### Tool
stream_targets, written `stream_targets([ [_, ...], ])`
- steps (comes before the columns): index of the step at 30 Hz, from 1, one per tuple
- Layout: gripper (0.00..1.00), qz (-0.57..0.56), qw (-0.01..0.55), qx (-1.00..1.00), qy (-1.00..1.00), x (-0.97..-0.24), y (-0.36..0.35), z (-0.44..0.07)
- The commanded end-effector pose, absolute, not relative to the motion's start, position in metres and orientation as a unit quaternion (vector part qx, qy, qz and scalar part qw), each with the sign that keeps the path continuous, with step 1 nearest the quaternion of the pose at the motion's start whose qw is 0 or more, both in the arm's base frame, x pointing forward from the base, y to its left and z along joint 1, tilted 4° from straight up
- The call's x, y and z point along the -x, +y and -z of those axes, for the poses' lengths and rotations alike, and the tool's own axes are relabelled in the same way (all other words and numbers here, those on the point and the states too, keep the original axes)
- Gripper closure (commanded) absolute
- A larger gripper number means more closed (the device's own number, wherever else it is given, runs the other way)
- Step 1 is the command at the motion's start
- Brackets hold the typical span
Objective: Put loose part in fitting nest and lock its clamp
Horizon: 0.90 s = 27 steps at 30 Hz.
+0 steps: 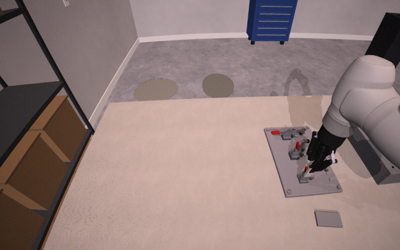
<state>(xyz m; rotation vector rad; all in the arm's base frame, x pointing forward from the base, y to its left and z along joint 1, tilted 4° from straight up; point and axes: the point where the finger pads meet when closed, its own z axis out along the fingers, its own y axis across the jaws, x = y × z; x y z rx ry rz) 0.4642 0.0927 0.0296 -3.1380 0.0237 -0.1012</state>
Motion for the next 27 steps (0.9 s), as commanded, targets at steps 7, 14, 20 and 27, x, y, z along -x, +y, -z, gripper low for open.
stream_targets([
  [7, 0.9, 0.031, 0.001, 0.999, 0.008, -0.462, 0.0927, -0.0291],
  [14, 0.9, 0.031, 0.001, 0.999, 0.008, -0.462, 0.0927, -0.0291],
  [20, 0.9, 0.031, 0.001, 0.999, 0.008, -0.462, 0.0927, -0.0291],
  [27, 0.65, 0.031, 0.001, 0.999, 0.008, -0.462, 0.0927, -0.0291],
])
